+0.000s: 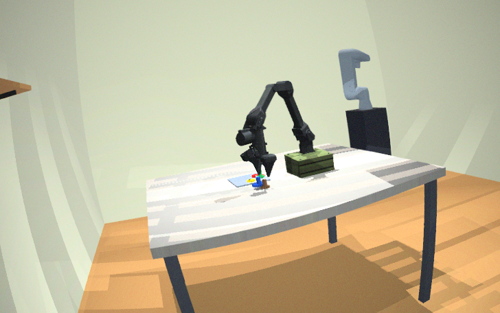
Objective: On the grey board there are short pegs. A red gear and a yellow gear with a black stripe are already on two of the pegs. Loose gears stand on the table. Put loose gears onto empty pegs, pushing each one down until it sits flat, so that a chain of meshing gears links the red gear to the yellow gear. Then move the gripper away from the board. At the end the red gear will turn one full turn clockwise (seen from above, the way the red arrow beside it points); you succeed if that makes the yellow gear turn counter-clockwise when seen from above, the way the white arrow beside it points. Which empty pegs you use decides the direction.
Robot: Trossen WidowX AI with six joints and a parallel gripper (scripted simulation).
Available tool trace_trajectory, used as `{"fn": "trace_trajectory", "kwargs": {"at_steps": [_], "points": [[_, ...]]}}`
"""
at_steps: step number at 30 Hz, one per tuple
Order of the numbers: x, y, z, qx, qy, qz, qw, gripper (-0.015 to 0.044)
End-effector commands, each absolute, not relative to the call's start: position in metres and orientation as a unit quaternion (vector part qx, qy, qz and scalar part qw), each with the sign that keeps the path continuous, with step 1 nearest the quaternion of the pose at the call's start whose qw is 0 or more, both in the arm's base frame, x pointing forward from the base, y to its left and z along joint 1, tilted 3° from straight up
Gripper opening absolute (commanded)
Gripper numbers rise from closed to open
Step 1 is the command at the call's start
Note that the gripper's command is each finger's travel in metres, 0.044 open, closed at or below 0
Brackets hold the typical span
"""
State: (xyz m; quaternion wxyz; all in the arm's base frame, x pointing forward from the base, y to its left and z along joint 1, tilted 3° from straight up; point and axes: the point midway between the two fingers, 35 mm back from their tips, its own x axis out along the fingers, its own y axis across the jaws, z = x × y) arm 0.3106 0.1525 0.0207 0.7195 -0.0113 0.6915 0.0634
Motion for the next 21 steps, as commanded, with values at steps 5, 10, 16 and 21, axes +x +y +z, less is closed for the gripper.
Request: {"fn": "trace_trajectory", "kwargs": {"at_steps": [5,10,16,21], "points": [[0.311,0.153,0.009,-0.01,0.69,0.061,0.721,0.044],[0.312,0.154,0.001,-0.01,0.69,0.061,0.721,0.044],[0.312,0.154,-0.008,-0.01,0.69,0.061,0.721,0.044],[0.312,0.154,-0.008,-0.01,0.69,0.061,0.721,0.0414]]}}
